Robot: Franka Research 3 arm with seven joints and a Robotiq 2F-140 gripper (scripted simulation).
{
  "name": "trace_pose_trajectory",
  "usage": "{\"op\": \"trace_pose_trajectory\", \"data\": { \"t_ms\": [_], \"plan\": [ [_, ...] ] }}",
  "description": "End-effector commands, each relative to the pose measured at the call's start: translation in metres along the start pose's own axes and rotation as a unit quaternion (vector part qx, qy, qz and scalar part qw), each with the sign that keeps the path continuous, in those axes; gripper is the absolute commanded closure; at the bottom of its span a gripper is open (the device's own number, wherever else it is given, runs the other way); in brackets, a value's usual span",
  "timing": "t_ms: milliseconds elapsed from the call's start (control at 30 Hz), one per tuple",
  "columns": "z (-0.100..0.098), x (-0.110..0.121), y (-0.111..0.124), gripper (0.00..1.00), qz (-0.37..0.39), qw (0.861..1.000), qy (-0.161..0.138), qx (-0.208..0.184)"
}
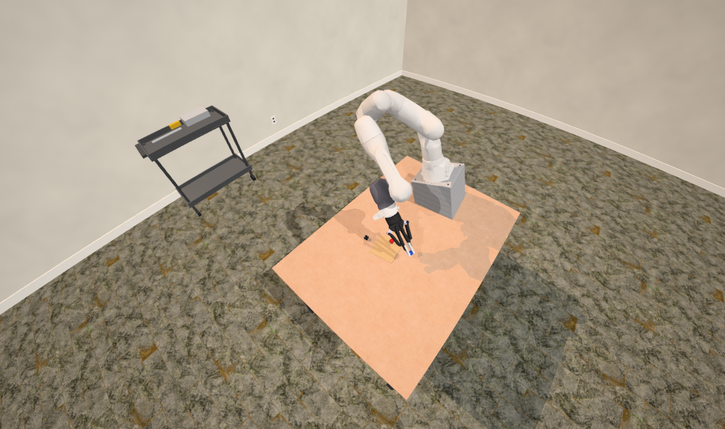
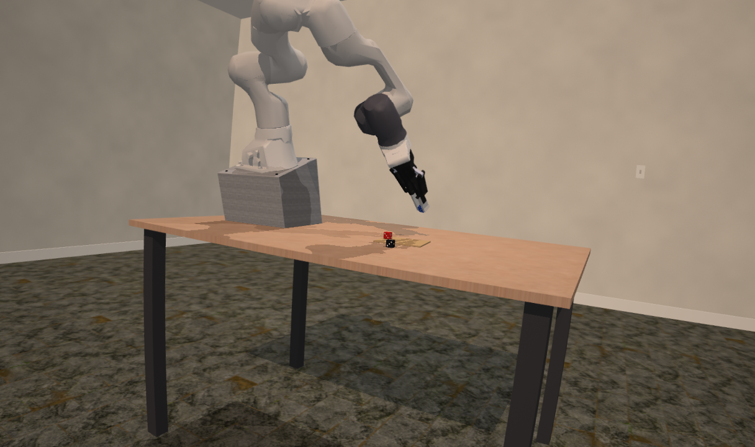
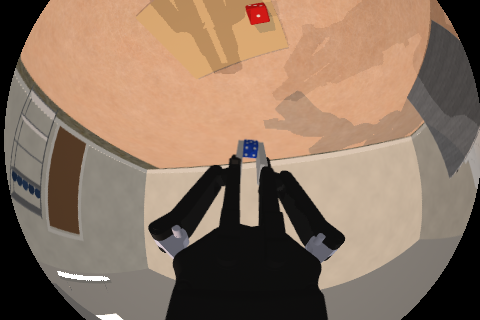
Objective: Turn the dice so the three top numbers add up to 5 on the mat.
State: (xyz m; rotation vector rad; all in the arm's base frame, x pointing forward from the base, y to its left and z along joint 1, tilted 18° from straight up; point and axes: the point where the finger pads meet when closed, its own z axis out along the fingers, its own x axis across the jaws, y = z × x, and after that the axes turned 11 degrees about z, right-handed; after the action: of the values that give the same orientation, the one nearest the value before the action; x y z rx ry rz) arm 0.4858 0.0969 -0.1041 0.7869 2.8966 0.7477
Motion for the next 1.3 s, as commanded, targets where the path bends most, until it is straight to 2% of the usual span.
{"op": "trace_pose_trajectory", "data": {
  "t_ms": [0,233,367,867,1267],
  "plan": [
    [0.000,-0.003,-0.004,0.91,-0.065,0.996,-0.002,-0.053],
    [-0.002,-0.004,-0.008,0.91,-0.066,0.989,0.018,-0.134],
    [-0.003,-0.005,-0.008,0.91,-0.066,0.987,0.021,-0.148],
    [0.006,-0.008,-0.017,0.91,-0.066,0.986,0.022,-0.150],
    [0.037,-0.019,-0.045,0.91,-0.066,0.986,0.022,-0.150]
  ]
}}
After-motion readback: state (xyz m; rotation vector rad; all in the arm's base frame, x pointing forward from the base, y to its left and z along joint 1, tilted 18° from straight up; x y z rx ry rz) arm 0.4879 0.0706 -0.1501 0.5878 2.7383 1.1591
